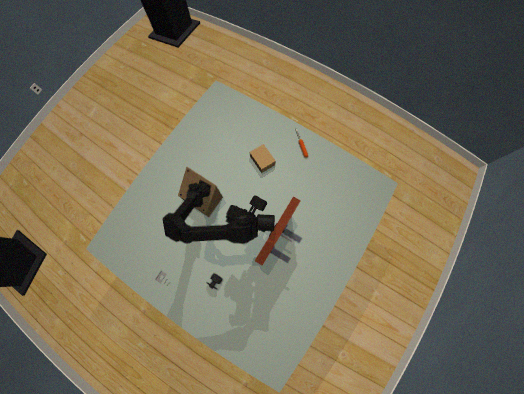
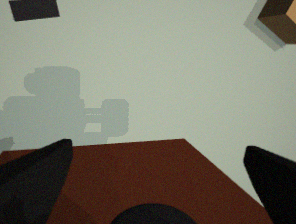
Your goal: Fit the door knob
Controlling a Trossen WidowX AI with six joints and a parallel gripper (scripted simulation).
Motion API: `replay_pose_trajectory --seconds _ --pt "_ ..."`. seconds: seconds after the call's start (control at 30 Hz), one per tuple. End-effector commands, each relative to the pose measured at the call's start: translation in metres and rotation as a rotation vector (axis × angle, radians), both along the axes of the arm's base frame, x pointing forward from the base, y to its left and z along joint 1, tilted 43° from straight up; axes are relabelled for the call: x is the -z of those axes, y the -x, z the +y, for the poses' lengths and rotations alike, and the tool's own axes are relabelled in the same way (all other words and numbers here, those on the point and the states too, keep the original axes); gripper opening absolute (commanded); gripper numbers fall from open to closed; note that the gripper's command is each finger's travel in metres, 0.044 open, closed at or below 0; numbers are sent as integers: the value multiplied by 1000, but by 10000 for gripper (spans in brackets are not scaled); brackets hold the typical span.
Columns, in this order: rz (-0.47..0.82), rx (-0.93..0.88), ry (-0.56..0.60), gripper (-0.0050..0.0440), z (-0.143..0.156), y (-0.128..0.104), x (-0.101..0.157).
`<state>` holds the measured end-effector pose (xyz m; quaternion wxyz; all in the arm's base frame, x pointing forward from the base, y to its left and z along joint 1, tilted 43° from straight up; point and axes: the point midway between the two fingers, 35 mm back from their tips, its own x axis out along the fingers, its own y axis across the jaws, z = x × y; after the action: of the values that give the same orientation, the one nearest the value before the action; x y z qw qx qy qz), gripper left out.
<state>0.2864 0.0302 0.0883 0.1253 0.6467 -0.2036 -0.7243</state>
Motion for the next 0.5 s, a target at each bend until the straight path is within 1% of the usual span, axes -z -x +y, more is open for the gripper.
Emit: replay_pose_trajectory --seconds 0.0,0.1,0.23,0.3,0.37,0.43,0.47 --pt "-3 -2 -3 440 3 17 -1" --pt "-3 -2 -3 440 4 29 -1" --pt "-3 -2 -3 440 4 29 -1" --pt "-3 -2 -3 440 10 30 -8" --pt "-3 -2 -3 440 10 30 -8" --pt "-3 -2 -3 440 20 31 -18" --pt "-3 -2 -3 440 21 31 -19"
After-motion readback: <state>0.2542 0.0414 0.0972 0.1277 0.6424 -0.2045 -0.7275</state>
